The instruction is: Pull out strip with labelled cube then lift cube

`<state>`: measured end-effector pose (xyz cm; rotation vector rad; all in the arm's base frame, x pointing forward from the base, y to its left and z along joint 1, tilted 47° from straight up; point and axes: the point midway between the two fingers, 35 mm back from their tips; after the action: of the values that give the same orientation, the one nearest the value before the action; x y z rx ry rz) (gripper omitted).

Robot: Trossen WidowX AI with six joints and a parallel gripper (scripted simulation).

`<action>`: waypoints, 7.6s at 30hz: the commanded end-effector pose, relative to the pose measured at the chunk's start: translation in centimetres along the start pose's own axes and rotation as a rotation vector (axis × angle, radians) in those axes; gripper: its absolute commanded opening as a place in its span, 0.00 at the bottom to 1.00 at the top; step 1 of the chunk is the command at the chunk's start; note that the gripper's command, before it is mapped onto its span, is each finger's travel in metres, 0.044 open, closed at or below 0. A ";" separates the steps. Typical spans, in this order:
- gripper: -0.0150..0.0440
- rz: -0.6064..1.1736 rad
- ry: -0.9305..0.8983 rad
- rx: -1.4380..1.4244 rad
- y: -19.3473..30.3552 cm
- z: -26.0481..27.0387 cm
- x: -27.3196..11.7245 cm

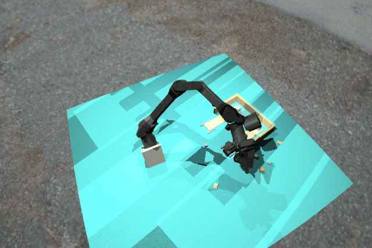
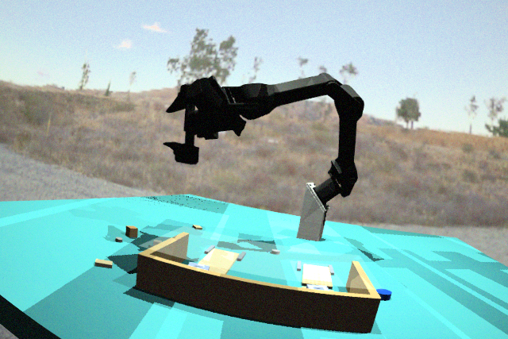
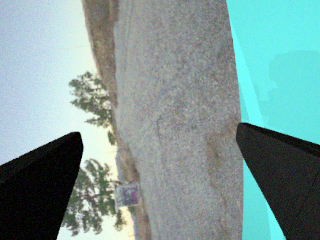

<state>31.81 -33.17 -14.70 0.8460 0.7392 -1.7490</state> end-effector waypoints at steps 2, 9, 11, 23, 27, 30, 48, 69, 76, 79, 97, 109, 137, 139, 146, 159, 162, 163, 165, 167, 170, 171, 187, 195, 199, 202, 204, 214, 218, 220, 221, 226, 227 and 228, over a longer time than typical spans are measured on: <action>0.93 0.031 0.029 -0.049 0.1 -0.2 -0.5; 0.93 0.467 0.194 -0.590 0.9 -2.3 -7.3; 0.93 0.622 0.186 -0.754 0.8 -2.9 -9.7; 0.93 1.428 -0.318 -1.505 -3.8 -6.2 -22.9; 0.93 1.617 -0.599 -1.654 -6.4 -7.1 -26.4; 0.93 1.741 -0.859 -1.743 -8.8 -7.9 -28.9; 0.93 1.781 -0.965 -1.770 -9.8 -8.2 -29.8; 0.25 1.887 -0.688 -2.264 -0.7 -12.1 -24.5; 0.25 2.020 -0.522 -2.478 1.1 -15.2 -22.1; 0.25 2.098 -0.443 -2.556 1.3 -16.5 -21.3; 0.25 2.275 -0.287 -2.666 0.9 -20.2 -19.8; 0.25 2.275 -0.287 -2.666 0.7 -22.1 -19.4; 0.25 2.279 -0.286 -2.662 -0.1 -25.8 -18.8; 0.25 2.279 -0.286 -2.662 -0.1 -25.8 -18.8; 0.25 2.279 -0.286 -2.662 -0.1 -25.8 -18.8; 0.25 2.279 -0.286 -2.662 -0.1 -25.9 -18.8; 0.25 2.279 -0.286 -2.662 -0.1 -25.9 -18.8; 0.25 2.279 -0.286 -2.662 -0.1 -25.9 -18.8; 0.25 2.280 -0.286 -2.662 -0.1 -26.0 -18.8; 0.25 2.280 -0.286 -2.662 -0.1 -26.0 -18.8; 0.25 2.280 -0.286 -2.662 -0.1 -26.0 -18.7; 0.25 2.280 -0.286 -2.662 -0.1 -26.0 -18.7; 0.25 2.280 -0.286 -2.662 -0.1 -26.2 -18.7; 0.25 2.280 -0.286 -2.662 0.0 -26.3 -18.7; 0.25 2.280 -0.286 -2.662 -0.2 -26.2 -18.6; 0.25 2.279 -0.286 -2.662 -0.6 -26.2 -18.4; 0.25 2.279 -0.286 -2.663 -0.9 -26.1 -18.2; 0.25 2.279 -0.285 -2.663 -2.3 -25.9 -17.5; 0.25 2.279 -0.284 -2.663 -2.9 -25.8 -17.2; 0.25 2.279 -0.284 -2.663 -3.1 -25.7 -17.1; 0.25 2.279 -0.284 -2.663 -3.3 -25.7 -17.0; 0.25 2.279 -0.283 -2.663 -3.9 -25.6 -16.7; 0.25 2.279 -0.283 -2.663 -4.1 -25.6 -16.6; 0.25 2.279 -0.283 -2.663 -4.2 -25.5 -16.6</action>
<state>37.87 -3.22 -14.76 1.8827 -1.3042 -3.9636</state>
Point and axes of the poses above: the point midway between the two fingers, 35 mm back from their tips, its own x axis out along the fingers, its own z axis across the jaws, y = z × x, and after that the axes turned 5 degrees about x, right-handed
